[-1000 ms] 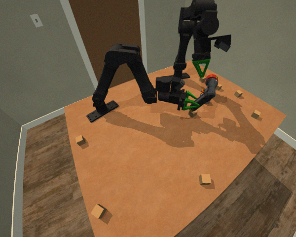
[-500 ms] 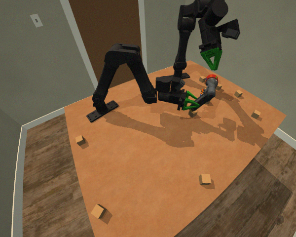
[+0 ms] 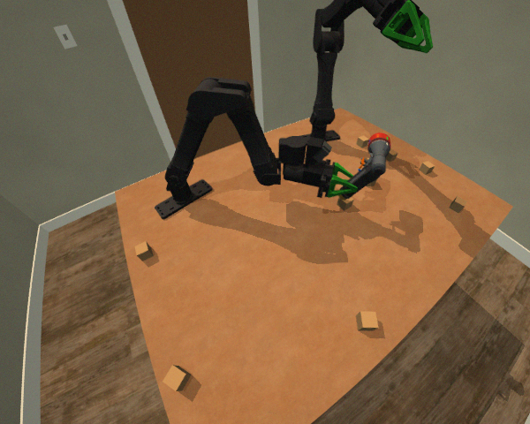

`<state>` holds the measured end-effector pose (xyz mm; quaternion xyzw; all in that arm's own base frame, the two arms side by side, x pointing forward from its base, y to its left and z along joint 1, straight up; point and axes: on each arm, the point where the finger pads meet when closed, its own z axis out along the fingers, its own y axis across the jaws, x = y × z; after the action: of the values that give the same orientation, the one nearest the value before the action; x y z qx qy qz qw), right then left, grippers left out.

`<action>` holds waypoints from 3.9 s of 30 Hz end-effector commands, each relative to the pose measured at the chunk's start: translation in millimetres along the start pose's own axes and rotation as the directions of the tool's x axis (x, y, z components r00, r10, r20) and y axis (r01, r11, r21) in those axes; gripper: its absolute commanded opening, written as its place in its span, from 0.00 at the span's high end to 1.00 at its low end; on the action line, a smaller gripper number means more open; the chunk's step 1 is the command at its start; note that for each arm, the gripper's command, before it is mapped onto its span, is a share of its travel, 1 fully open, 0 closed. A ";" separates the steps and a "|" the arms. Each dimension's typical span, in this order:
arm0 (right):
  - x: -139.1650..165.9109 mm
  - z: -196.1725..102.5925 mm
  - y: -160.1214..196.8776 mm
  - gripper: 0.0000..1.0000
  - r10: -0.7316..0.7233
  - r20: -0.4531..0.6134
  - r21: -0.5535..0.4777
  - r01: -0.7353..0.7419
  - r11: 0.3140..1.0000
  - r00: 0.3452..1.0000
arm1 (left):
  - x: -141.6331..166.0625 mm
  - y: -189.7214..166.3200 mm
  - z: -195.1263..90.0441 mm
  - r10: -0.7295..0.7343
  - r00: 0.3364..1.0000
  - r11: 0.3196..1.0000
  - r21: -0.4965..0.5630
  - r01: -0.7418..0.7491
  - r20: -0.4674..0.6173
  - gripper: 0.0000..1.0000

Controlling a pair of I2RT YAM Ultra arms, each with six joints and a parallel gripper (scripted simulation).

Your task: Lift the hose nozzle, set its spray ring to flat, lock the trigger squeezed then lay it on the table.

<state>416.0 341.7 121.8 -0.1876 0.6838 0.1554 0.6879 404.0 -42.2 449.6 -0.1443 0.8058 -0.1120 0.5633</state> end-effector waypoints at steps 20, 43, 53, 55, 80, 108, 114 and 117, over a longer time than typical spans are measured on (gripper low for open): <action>-76.7 7.2 2.6 0.64 0.071 0.208 -0.006 -0.071 0.997 0.976 | -158.5 -20.5 -193.9 0.289 0.515 0.911 -0.066 -0.407 0.807 0.64; -76.8 7.2 2.6 0.64 0.071 0.208 -0.006 -0.071 0.997 0.976 | 5.1 47.6 -25.0 0.340 0.840 0.931 -0.023 -0.365 0.422 0.64; -76.9 7.2 2.6 0.64 0.071 0.208 -0.006 -0.071 0.997 0.976 | 10.0 48.7 -21.3 0.347 0.855 0.930 -0.023 -0.367 0.386 0.64; -76.9 7.2 2.6 0.64 0.071 0.208 -0.006 -0.071 0.997 0.976 | 12.9 49.9 -16.6 0.349 0.860 0.930 -0.024 -0.367 0.373 0.64; -77.0 7.1 2.6 0.64 0.071 0.209 -0.006 -0.071 0.997 0.975 | 8.5 48.4 -20.7 0.345 0.853 0.930 -0.023 -0.366 0.391 0.64; -131.3 -36.6 21.2 0.64 -0.514 0.028 -0.213 0.508 0.835 0.857 | 2.0 43.9 -25.2 0.344 0.843 0.929 -0.021 -0.368 0.414 0.64; -144.5 -62.0 19.9 0.64 -0.617 0.036 -0.274 0.602 0.750 0.786 | 2.0 43.9 -25.2 0.343 0.843 0.929 -0.021 -0.368 0.414 0.64; -159.2 -81.7 20.0 0.64 -0.679 0.059 -0.308 0.661 0.685 0.732 | 2.0 44.0 -25.2 0.344 0.843 0.929 -0.021 -0.368 0.414 0.64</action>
<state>348.4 328.9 234.8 -0.4987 0.5971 0.0026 0.6282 380.1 0.8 410.2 0.0015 0.7063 0.0021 0.7079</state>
